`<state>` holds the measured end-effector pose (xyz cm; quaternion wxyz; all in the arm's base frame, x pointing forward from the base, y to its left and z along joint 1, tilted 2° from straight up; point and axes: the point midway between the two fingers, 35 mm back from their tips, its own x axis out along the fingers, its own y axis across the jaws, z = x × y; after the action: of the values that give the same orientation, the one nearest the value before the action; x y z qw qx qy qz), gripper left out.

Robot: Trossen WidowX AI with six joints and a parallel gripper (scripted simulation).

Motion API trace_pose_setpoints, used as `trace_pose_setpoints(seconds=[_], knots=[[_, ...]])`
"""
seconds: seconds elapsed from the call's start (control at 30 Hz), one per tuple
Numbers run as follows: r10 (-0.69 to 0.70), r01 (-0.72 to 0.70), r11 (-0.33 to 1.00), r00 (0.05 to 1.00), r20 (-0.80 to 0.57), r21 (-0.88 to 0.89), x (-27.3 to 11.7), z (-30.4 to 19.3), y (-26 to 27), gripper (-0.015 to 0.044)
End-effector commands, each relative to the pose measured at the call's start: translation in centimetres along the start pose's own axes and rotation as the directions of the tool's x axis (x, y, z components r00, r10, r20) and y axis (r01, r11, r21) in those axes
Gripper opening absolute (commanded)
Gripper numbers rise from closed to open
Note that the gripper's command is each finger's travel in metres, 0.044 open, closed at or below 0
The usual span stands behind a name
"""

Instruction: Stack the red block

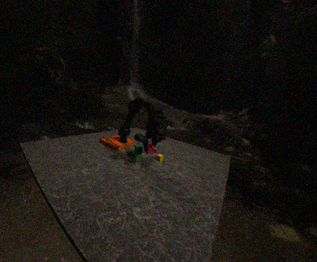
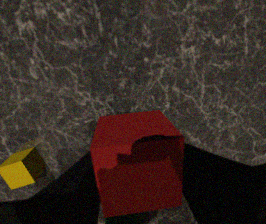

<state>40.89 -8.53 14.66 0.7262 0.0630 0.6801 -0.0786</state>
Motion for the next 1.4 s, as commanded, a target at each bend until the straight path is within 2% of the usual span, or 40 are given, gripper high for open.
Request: trace_pose_setpoints(seconds=[0.0, 0.73, 1.37], knots=[[-0.003, 0.003, 1.000, 1.000, -0.001, 0.002, -0.1, 0.0, 0.0, 0.0000], [-0.004, 0.004, 1.000, 1.000, -0.007, 0.003, -1.5, -5.9, 1.4, 0.0000], [0.000, 0.000, 1.000, 1.000, -0.018, 0.011, -0.9, -12.7, 2.3, 0.0000]])
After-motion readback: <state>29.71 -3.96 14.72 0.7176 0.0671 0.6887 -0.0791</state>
